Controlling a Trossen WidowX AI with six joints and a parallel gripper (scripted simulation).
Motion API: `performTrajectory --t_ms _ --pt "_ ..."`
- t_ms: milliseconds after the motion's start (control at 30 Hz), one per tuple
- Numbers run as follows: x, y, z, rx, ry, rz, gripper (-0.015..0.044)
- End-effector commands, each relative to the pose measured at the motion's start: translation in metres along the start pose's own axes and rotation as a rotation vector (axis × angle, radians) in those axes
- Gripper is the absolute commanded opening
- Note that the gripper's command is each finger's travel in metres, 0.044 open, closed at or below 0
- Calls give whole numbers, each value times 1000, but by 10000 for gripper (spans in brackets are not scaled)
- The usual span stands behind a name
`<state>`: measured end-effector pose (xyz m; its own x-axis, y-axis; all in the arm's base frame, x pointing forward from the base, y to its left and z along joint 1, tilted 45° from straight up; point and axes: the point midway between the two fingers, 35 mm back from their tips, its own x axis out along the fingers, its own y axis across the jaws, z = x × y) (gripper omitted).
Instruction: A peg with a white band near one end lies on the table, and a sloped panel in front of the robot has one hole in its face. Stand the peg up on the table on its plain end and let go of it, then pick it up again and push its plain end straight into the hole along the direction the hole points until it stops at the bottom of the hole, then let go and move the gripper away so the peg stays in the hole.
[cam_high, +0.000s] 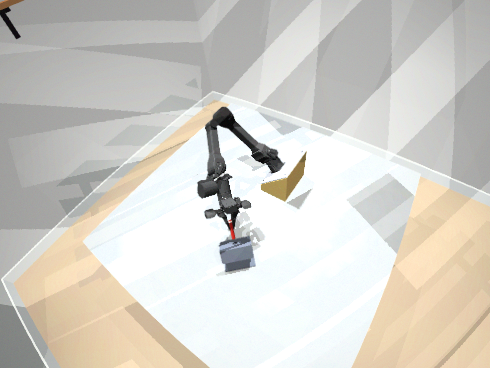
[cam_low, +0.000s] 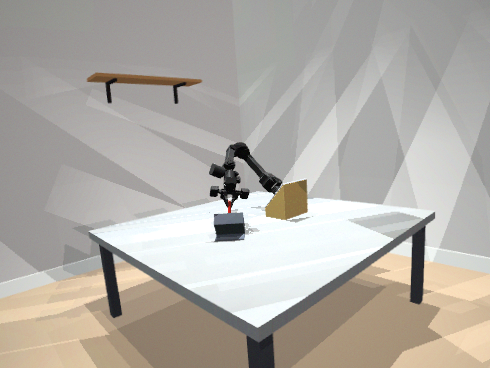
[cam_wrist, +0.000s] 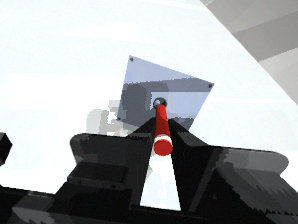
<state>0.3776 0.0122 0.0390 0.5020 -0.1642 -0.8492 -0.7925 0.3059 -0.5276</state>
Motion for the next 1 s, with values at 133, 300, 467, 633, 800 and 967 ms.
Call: performTrajectory --t_ms 133,300,467,633,800,967 --pt "11 0 0 -2 -4 1 0" --pt "13 1 0 -1 -2 1 0" --pt "11 1 0 0 1 1 0" --pt "11 1 0 0 1 1 0" --pt "11 1 0 0 1 1 0" --pt "14 1 0 0 1 1 0"
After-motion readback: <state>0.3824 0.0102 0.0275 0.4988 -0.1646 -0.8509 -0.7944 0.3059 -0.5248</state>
